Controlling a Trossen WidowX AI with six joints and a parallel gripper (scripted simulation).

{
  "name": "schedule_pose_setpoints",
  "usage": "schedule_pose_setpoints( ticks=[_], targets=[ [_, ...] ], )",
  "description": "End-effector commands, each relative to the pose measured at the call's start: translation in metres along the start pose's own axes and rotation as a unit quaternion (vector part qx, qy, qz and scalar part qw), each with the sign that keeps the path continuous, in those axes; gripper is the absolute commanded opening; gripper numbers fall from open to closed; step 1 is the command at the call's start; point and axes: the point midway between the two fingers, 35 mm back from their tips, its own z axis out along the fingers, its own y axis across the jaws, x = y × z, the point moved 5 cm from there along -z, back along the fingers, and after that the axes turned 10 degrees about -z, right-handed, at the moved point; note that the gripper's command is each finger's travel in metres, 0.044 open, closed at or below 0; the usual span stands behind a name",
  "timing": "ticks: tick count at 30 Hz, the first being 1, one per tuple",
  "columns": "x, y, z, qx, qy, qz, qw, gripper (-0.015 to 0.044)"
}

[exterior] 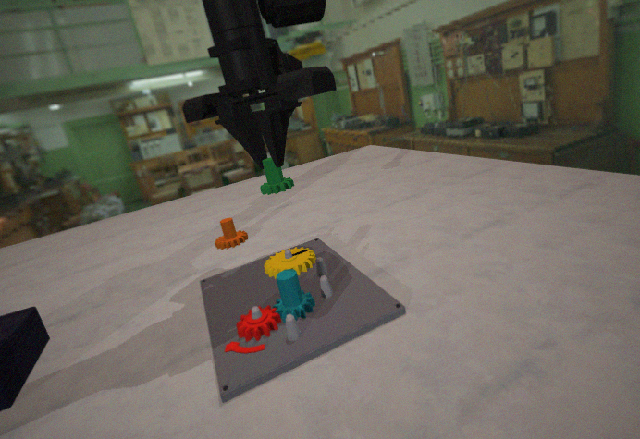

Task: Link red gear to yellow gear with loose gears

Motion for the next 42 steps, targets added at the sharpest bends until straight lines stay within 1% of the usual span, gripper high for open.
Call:
schedule_pose_setpoints(
  ticks=[1, 37, 42],
  targets=[
    [0.007, -0.007, 0.009, -0.007, 0.003, -0.001, 1.000, 0.0000],
    [0.079, -0.070, 0.047, -0.004, 0.005, -0.002, 1.000, 0.0000],
    [0.081, -0.071, 0.047, -0.004, 0.005, 0.000, 1.000, 0.0000]
  ],
)
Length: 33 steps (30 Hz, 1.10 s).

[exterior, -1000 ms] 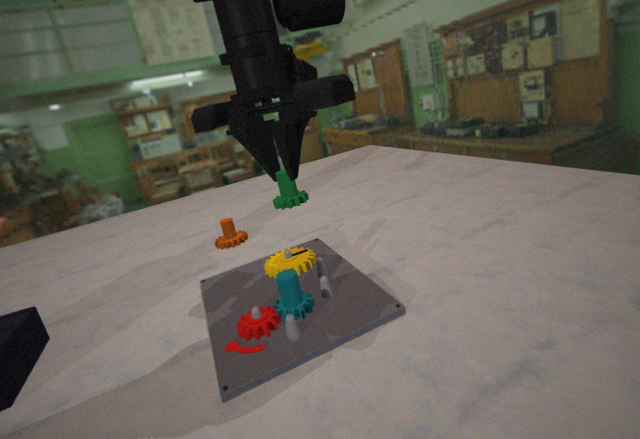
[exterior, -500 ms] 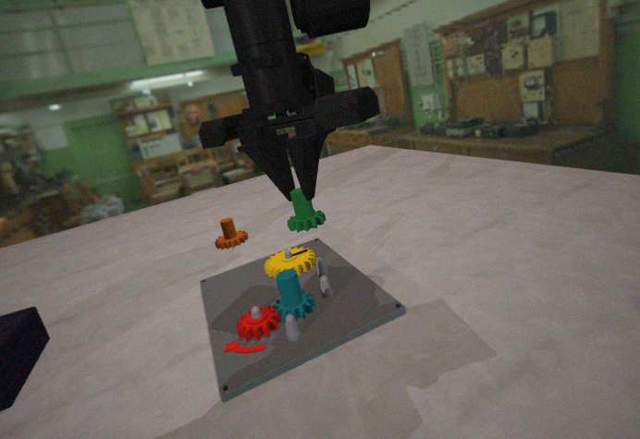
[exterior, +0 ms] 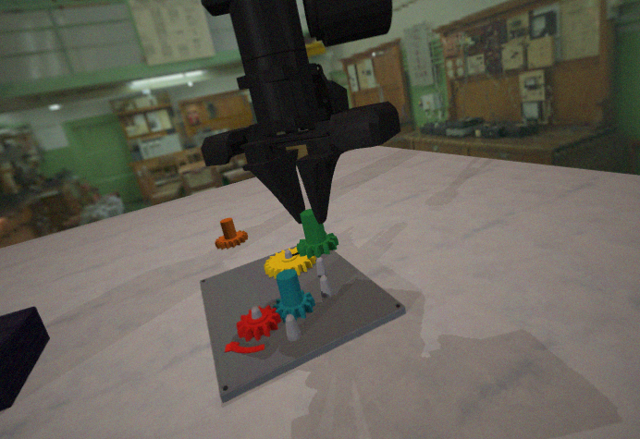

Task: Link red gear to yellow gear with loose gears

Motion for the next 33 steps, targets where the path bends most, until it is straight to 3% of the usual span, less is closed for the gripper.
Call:
schedule_pose_setpoints(
  ticks=[1, 24, 33],
  targets=[
    [0.0004, 0.0005, 0.0027, -0.005, -0.001, 0.000, 1.000, 0.0000],
    [0.0000, 0.0003, -0.0019, -0.005, 0.001, 0.247, 0.969, 0.0000],
    [-0.0002, 0.0002, -0.0015, -0.005, 0.001, 0.254, 0.967, 0.0000]
  ],
)
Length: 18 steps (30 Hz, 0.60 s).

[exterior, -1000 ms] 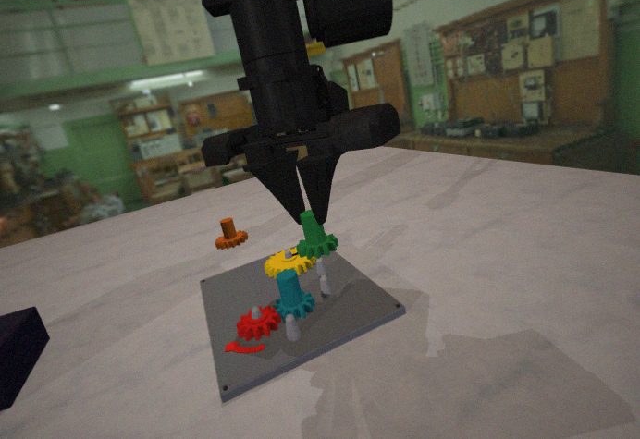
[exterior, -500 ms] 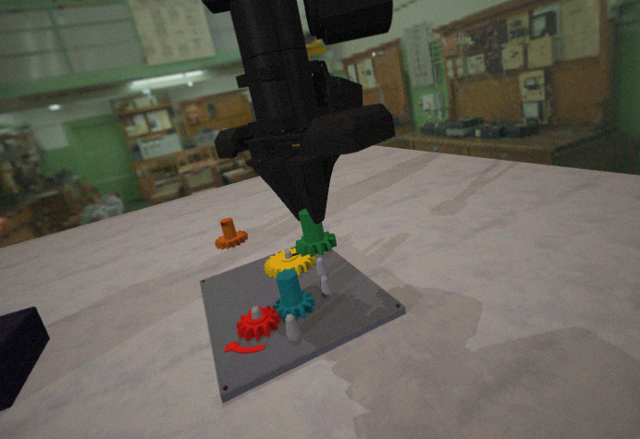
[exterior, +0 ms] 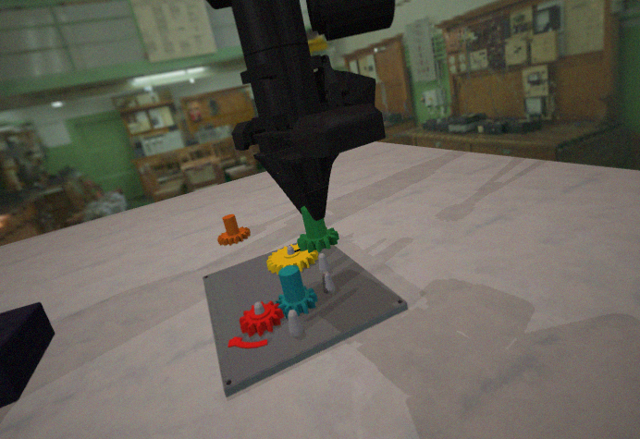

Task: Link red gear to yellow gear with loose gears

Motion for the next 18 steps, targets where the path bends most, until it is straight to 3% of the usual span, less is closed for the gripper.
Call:
schedule_pose_setpoints(
  ticks=[1, 18],
  targets=[
    [0.000, 0.000, 0.001, -0.002, -0.001, 0.000, 1.000, 0.0000],
    [0.000, 0.000, 0.023, -0.002, -0.001, -0.102, 0.995, 0.0000]
  ],
)
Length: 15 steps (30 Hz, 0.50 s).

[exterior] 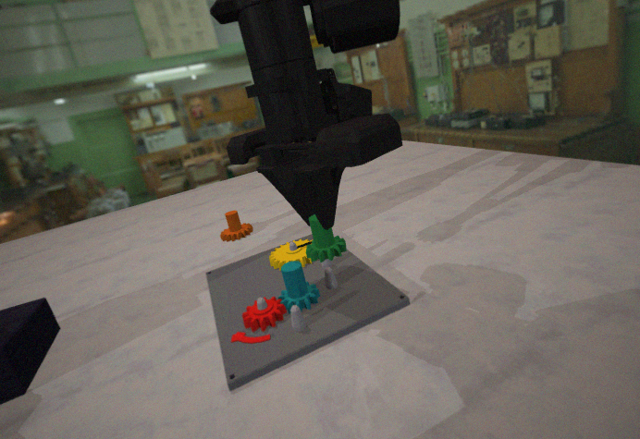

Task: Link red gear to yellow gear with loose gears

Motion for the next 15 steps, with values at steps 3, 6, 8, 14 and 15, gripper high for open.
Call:
schedule_pose_setpoints(
  ticks=[3, 6, 8, 14, 15],
  targets=[
    [0.001, 0.001, 0.011, -0.006, 0.002, 0.012, 1.000, 0.0000],
    [0.000, 0.001, 0.015, -0.006, 0.003, 0.039, 0.999, 0.0000],
    [0.000, 0.001, 0.018, -0.006, 0.003, 0.064, 0.998, 0.0000],
    [0.001, 0.002, 0.028, -0.006, 0.003, 0.145, 0.989, 0.0000],
    [0.001, 0.002, 0.029, -0.006, 0.003, 0.157, 0.988, 0.0000]
  ],
)
